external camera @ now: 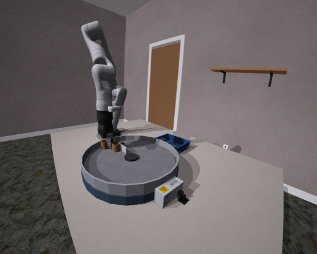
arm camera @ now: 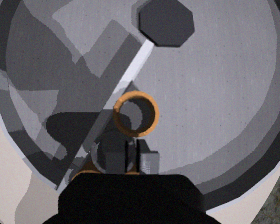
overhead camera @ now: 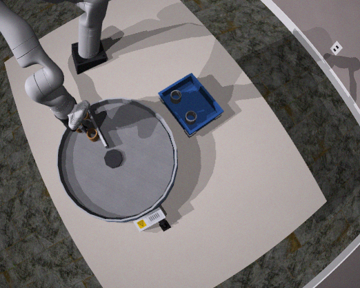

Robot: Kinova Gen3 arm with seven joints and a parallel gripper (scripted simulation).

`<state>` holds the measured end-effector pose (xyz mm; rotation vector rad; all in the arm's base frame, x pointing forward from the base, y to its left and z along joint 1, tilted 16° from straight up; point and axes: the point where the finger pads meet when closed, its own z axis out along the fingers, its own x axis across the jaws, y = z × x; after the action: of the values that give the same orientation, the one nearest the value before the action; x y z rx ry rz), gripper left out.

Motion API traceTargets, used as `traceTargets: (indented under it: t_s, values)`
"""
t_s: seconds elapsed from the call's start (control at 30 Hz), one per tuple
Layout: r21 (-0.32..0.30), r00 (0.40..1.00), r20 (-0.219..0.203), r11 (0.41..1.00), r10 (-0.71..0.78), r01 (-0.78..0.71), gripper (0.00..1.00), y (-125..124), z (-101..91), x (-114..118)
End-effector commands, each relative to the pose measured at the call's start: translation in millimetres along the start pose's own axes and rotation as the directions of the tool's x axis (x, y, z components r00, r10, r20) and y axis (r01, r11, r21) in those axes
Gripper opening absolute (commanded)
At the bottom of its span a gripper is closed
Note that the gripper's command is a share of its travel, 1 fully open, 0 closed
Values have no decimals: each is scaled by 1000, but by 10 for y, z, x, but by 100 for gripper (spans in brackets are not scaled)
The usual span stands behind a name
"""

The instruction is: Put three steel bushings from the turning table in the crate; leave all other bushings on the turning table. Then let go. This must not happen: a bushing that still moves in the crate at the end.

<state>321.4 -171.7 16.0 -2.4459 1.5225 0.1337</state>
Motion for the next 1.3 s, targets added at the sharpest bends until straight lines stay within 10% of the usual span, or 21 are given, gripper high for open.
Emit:
traceTargets:
  t_s: [0.0, 1.27]
  values:
    - [-2, 1000, 3, 1000, -4, 4, 0, 7, -1, 14]
    - [2, 1000, -2, 1000, 2, -2, 0, -9, -138, 25]
